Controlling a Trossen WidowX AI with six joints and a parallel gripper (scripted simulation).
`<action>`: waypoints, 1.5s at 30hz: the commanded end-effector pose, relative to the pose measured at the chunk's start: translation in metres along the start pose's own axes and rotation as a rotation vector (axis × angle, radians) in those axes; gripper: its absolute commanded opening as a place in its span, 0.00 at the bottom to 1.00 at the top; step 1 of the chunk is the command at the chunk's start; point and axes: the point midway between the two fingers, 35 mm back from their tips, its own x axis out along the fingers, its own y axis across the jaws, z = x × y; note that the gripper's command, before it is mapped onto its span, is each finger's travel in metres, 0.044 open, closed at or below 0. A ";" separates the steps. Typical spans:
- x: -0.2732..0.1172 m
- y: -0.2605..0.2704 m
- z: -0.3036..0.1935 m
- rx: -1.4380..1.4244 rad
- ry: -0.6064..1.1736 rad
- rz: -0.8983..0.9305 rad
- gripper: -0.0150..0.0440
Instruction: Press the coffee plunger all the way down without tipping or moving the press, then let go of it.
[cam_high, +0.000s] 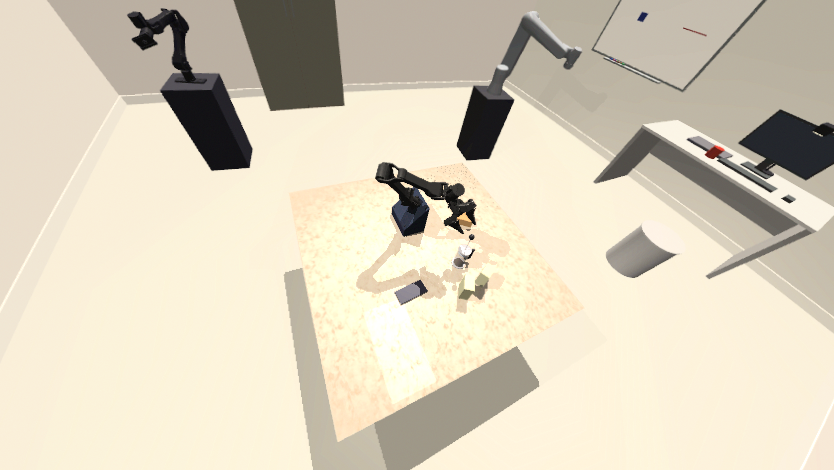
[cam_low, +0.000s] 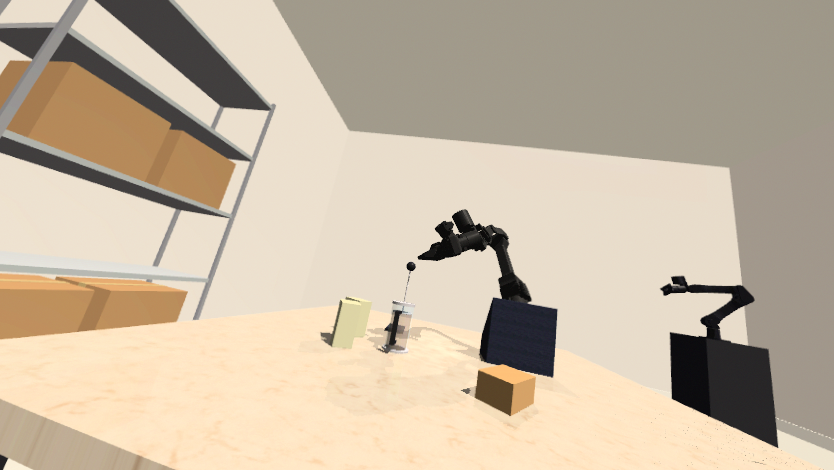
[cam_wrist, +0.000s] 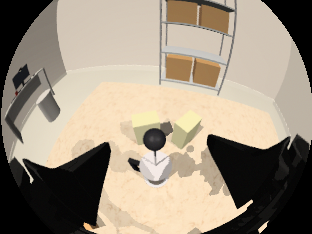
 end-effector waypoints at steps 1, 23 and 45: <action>0.005 0.002 -0.014 -0.006 0.004 0.007 1.00; 0.034 0.003 -0.013 -0.006 0.004 0.007 1.00; 0.045 0.002 -0.014 -0.007 0.002 0.006 0.45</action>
